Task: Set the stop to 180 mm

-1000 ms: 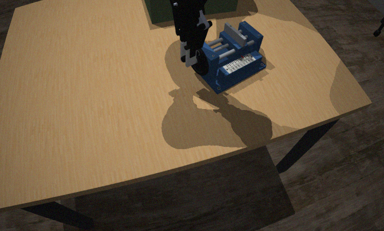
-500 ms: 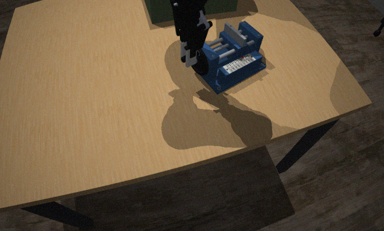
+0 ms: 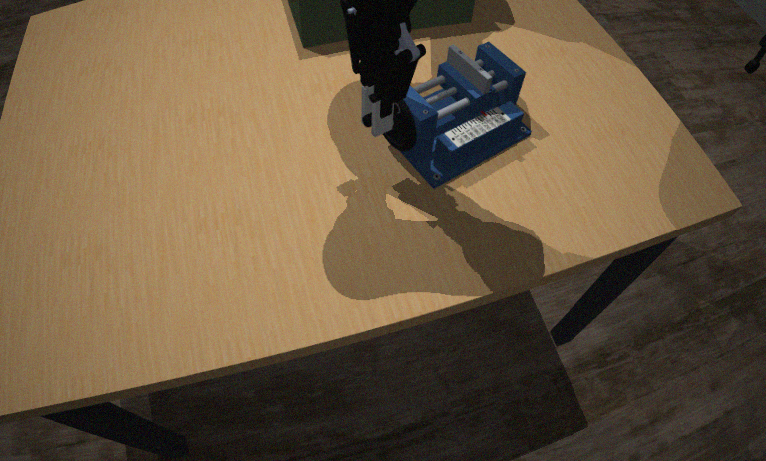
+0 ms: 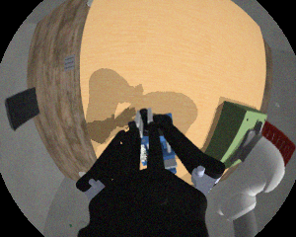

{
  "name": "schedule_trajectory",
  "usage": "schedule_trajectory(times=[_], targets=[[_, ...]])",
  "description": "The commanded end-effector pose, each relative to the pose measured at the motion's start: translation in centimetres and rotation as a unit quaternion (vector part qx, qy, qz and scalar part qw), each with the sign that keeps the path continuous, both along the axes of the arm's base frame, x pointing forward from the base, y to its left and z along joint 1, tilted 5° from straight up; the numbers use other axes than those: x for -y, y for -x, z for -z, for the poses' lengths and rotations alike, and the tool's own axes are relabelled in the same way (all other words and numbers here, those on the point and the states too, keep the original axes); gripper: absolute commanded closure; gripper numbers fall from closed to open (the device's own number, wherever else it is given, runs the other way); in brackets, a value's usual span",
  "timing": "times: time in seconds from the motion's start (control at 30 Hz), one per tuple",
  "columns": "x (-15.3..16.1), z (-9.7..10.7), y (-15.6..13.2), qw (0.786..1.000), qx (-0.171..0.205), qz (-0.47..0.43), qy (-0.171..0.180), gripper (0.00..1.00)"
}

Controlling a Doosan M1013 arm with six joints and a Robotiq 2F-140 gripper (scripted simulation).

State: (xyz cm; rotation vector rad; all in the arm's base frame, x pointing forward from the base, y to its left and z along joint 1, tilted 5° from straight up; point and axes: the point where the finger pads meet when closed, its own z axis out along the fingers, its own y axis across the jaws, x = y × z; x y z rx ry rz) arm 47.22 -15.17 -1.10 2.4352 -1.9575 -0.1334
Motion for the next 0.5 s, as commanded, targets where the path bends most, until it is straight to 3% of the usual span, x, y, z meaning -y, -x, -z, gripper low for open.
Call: schedule_trajectory(times=[0.0, 0.47], targets=[[-0.02, 0.04, -0.06, 1.000, 0.000, 0.000, 0.000, 0.96], [-0.15, 0.33, -0.57, 1.000, 0.000, 0.000, 0.000, 0.96]])
